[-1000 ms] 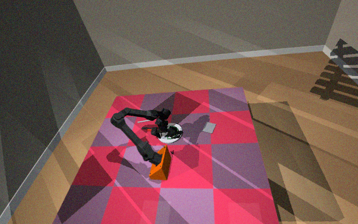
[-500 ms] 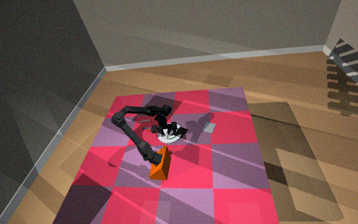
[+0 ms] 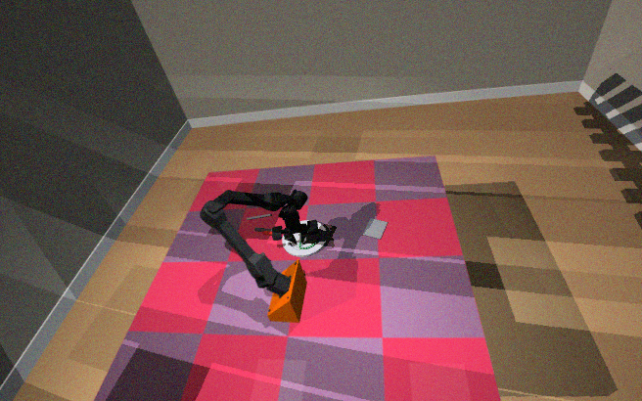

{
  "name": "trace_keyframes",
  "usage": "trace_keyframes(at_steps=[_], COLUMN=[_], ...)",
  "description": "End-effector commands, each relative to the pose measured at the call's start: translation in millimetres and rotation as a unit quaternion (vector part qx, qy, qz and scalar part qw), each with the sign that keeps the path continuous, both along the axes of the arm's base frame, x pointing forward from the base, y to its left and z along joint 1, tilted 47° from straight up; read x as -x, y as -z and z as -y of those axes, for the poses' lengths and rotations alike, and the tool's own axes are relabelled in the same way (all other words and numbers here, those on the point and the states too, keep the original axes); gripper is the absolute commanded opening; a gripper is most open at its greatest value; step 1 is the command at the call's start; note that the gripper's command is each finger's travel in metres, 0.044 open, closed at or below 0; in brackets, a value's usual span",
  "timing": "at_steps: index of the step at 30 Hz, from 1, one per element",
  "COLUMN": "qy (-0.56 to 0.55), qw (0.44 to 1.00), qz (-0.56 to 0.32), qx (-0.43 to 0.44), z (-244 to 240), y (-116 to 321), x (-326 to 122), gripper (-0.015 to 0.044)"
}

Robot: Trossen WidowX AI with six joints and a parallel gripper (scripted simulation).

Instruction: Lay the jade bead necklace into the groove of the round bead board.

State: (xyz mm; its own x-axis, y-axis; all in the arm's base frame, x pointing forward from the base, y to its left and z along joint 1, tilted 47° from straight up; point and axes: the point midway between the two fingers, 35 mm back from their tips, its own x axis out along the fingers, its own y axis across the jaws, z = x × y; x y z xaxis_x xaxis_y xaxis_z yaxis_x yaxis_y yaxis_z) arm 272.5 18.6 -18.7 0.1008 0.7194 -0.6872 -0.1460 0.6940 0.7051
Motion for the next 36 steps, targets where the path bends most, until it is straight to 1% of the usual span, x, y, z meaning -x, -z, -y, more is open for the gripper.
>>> trace_keyframes(at_steps=[1, 11, 15, 16, 36], qy=[0.001, 0.000, -0.002, -0.002, -0.002], qw=[1.000, 1.000, 1.000, 1.000, 1.000], qz=[-0.003, -0.004, -0.002, -0.002, -0.002], qx=[-0.003, -0.004, -0.002, -0.002, -0.002], z=[-5.1, -14.3, -12.5, -12.5, -12.5], y=[4.5, 12.4, 10.9, 10.9, 10.9], x=[1.1, 1.1, 0.1, 0.1, 0.1], gripper=[0.0120, 0.0120, 0.0015, 0.0000, 0.0000])
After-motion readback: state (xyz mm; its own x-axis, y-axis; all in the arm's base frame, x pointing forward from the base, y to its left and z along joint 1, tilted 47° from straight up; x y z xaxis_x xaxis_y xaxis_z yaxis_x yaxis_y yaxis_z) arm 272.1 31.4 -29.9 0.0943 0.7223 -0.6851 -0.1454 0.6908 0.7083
